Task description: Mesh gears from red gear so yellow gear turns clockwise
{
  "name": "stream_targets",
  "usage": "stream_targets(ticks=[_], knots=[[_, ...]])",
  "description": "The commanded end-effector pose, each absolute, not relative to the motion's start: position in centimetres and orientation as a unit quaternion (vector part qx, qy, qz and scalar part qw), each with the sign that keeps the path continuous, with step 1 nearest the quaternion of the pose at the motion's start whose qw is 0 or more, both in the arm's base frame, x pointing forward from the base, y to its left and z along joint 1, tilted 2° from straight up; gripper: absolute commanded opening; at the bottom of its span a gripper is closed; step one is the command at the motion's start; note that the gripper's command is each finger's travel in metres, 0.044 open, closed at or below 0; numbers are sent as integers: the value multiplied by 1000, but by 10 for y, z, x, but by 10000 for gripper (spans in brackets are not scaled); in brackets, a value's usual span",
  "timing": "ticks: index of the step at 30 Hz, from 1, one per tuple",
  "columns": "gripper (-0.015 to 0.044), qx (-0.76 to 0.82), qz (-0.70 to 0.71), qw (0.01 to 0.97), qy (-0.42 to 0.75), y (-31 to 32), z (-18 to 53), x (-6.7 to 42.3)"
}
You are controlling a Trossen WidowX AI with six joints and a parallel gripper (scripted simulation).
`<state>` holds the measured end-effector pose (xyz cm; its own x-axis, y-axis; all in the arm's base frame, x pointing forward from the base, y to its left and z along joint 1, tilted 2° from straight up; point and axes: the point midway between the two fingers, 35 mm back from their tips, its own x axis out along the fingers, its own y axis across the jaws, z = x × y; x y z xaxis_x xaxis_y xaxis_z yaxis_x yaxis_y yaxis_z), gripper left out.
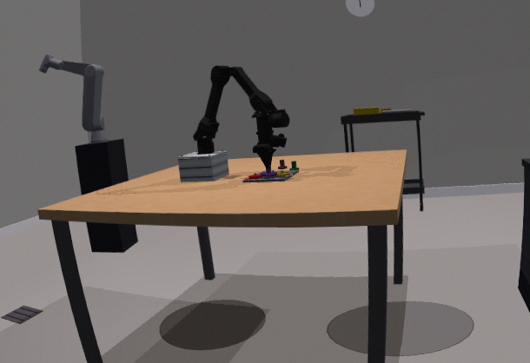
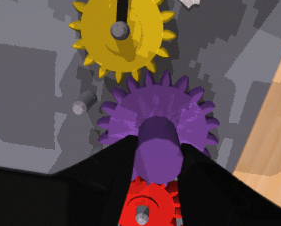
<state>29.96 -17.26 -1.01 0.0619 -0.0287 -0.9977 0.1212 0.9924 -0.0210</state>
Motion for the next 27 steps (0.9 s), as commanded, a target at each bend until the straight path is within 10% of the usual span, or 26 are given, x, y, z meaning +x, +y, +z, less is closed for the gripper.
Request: stream_targets(ticks=[1,27], knots=[[0,61,-76,725,682,-173,-11,298],[0,67,-82,725,681,-174,-14,298]])
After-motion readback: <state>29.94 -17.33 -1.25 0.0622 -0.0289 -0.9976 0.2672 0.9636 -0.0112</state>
